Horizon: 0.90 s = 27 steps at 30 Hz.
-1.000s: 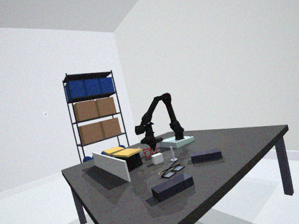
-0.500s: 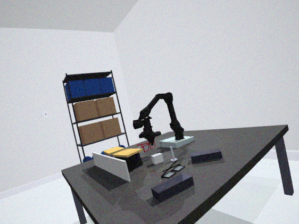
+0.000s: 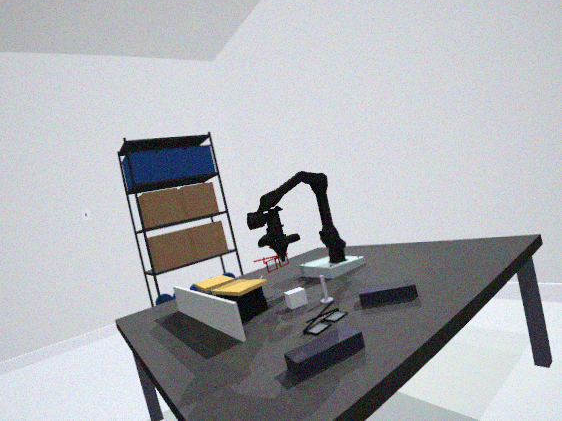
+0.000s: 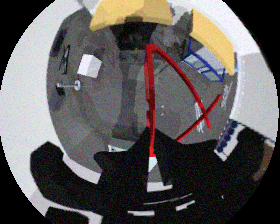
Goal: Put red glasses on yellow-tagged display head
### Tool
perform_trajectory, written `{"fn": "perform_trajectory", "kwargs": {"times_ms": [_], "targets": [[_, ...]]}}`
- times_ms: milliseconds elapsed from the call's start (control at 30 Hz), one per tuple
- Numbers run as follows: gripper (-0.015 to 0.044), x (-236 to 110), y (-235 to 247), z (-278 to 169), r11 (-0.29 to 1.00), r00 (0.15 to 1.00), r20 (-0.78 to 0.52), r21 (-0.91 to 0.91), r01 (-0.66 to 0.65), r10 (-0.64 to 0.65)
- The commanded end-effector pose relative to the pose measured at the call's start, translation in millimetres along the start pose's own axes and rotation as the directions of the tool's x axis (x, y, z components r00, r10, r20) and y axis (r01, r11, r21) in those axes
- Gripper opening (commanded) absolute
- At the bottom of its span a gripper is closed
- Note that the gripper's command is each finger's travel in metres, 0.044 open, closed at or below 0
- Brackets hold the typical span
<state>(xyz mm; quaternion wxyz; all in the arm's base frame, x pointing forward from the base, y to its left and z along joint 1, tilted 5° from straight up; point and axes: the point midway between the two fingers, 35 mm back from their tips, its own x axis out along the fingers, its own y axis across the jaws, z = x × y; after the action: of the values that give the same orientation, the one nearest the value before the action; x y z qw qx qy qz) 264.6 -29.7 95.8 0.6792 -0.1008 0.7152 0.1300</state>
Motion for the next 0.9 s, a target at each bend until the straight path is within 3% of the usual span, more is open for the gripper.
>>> {"fn": "perform_trajectory", "kwargs": {"times_ms": [0,400,867], "targets": [[0.0000,-3.7,7.2,8.2,0.998,1.000,0.005,-0.071,0.004,-0.003],[0.0000,-6.9,58.5,44.0,0.892,1.000,0.011,-0.452,0.007,-0.002],[0.0000,-8.2,131.7,71.4,0.592,1.000,0.014,-0.806,0.009,0.004]]}}
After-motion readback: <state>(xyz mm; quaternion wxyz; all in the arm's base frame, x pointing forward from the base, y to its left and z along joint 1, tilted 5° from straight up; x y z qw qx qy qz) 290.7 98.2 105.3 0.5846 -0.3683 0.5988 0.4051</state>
